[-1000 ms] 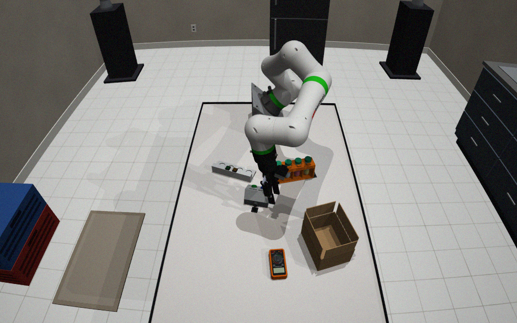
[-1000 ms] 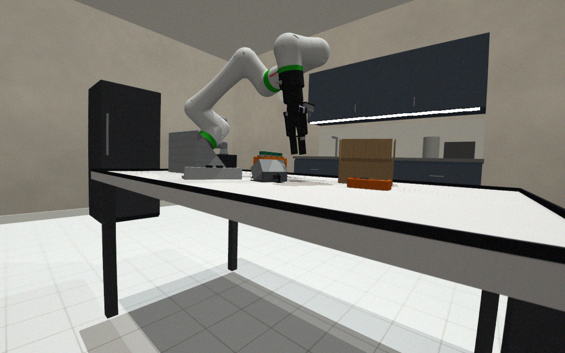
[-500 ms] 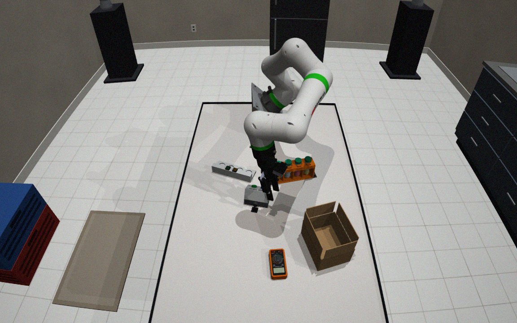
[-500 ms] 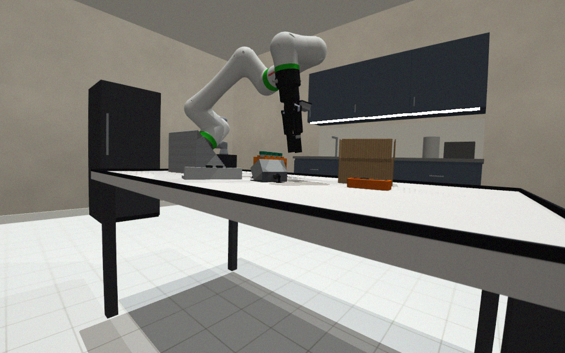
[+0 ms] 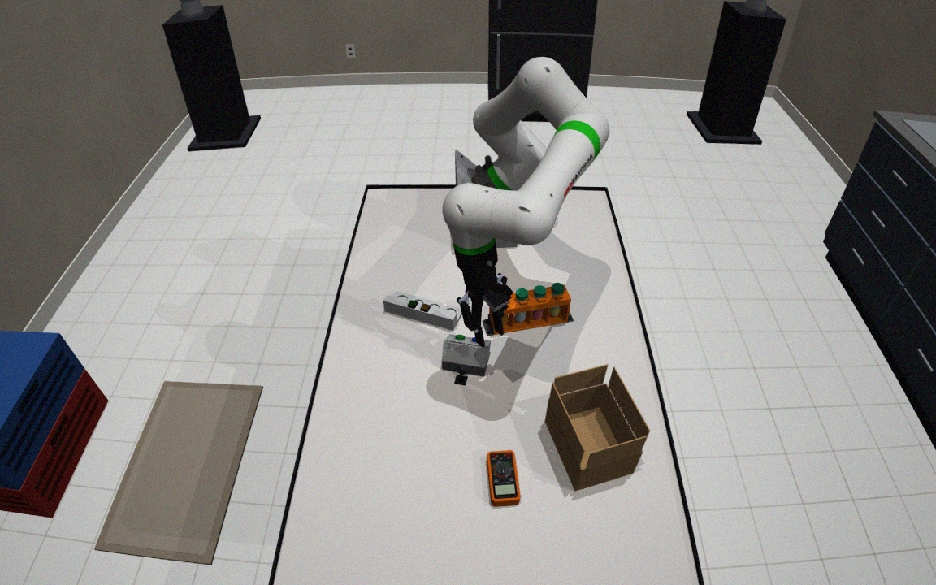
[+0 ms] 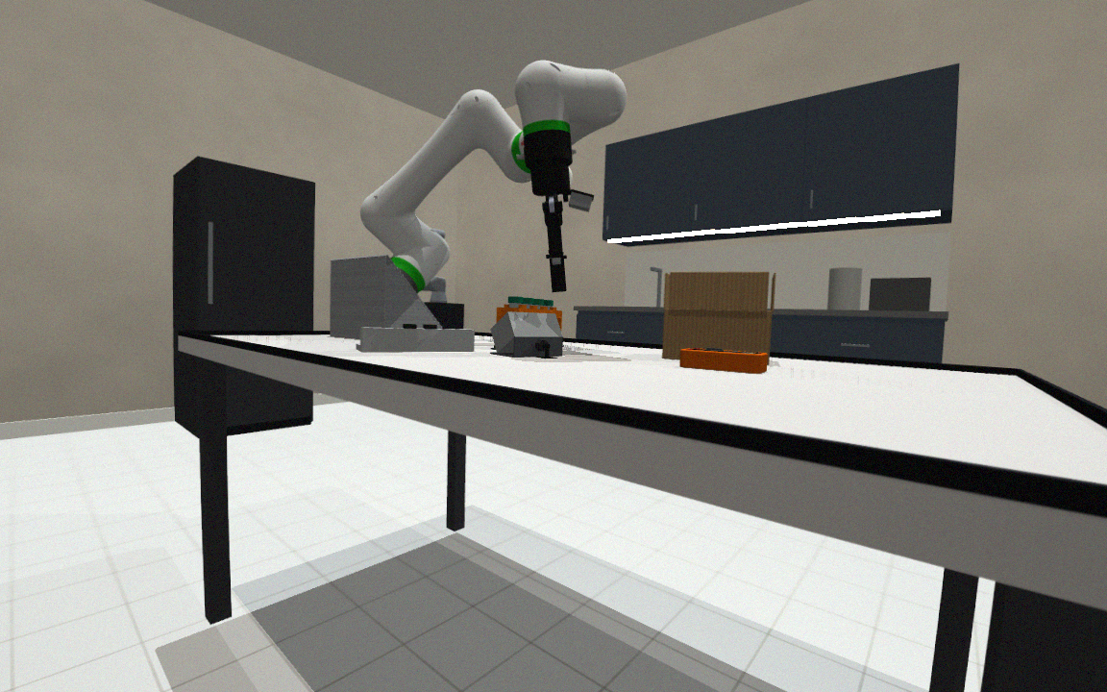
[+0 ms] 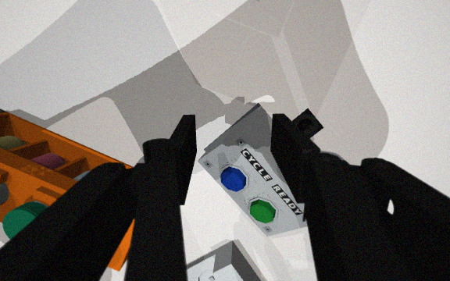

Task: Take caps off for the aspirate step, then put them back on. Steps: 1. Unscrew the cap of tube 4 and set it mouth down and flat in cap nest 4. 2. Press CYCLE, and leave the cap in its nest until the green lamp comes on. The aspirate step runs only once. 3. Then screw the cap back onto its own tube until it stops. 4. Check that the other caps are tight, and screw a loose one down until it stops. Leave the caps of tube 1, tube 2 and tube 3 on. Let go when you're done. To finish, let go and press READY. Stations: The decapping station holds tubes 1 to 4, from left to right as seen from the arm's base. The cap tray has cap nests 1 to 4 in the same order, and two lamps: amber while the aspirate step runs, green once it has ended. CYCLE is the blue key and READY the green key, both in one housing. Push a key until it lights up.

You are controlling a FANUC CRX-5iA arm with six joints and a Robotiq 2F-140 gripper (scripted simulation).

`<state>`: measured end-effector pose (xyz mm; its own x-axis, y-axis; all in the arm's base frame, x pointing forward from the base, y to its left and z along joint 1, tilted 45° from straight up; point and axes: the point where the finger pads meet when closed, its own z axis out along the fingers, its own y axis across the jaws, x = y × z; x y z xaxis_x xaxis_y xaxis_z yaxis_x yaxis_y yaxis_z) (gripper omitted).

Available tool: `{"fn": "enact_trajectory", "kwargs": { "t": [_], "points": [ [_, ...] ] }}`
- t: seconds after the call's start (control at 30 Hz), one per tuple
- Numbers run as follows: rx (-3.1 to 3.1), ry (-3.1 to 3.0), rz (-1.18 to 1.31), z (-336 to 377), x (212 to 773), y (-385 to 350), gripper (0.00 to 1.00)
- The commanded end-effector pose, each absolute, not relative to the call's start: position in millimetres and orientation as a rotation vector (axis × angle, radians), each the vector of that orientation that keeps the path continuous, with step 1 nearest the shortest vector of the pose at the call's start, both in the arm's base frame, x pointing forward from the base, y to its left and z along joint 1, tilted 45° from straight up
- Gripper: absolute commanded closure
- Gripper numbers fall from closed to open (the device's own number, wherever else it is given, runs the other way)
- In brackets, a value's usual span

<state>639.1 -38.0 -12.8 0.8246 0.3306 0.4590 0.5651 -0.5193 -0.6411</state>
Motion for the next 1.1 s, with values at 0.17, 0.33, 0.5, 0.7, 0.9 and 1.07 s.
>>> {"fn": "enact_trajectory", "kwargs": {
  "t": [0.17,0.33,0.5,0.7,0.9,1.07],
  "points": [
    [-2.235,-0.359,-0.206,-10.1,616.9,-46.8,0.59],
    [-2.263,-0.174,-0.114,-9.1,602.7,-51.0,0.59],
    [-2.273,-0.061,-0.060,-8.2,588.2,-54.9,0.59],
    [-2.282,0.165,0.049,-7.2,568.5,-59.5,0.59],
    [-2.272,0.392,0.155,-6.4,548.1,-63.6,0.59],
    [-2.260,0.506,0.208,-6.0,536.9,-65.5,0.59]
  ]
}}
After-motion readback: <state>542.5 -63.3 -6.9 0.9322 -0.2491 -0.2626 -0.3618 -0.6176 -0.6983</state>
